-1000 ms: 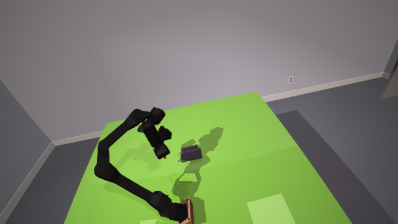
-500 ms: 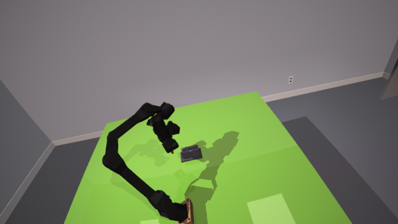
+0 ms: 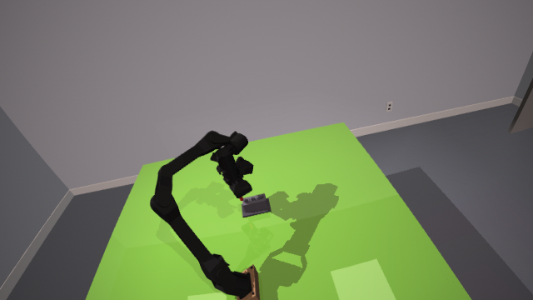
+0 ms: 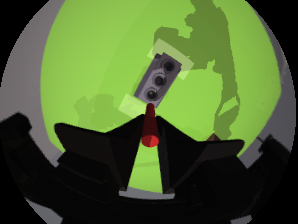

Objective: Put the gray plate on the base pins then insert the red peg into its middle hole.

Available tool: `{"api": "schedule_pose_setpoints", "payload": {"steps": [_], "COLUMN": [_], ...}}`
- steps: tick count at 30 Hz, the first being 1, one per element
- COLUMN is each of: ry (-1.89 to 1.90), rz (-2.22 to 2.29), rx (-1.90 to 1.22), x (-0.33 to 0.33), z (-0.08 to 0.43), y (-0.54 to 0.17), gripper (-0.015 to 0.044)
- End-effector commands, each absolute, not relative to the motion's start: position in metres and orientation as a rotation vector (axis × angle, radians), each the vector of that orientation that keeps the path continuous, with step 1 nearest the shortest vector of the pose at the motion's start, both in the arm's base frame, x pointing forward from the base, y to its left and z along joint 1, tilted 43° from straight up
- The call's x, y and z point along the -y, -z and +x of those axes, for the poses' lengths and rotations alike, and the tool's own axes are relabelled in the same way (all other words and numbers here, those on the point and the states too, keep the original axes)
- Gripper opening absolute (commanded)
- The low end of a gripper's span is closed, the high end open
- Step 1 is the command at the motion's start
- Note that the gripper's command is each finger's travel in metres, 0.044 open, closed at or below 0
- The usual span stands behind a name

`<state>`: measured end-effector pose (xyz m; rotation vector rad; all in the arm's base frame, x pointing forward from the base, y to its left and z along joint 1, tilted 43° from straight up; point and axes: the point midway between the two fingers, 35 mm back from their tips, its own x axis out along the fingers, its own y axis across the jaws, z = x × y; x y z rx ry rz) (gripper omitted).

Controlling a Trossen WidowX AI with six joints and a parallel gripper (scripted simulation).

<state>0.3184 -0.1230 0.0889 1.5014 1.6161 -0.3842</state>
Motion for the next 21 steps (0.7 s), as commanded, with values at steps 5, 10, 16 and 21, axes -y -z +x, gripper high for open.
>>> {"api": "schedule_pose_setpoints", "payload": {"steps": [5, 10, 16, 21], "ry": [0.377, 0.371, 0.368, 0.368], "rz": [1.5, 1.503, 1.504, 1.504], "rx": [-1.629, -1.636, -1.64, -1.64], "x": [0.14, 0.151, 0.155, 0.155], "z": [0.323, 0.326, 0.326, 0.325], "y": [-0.072, -0.06, -0.054, -0.055], "gripper": [0.0, 0.0, 0.0, 0.0]}}
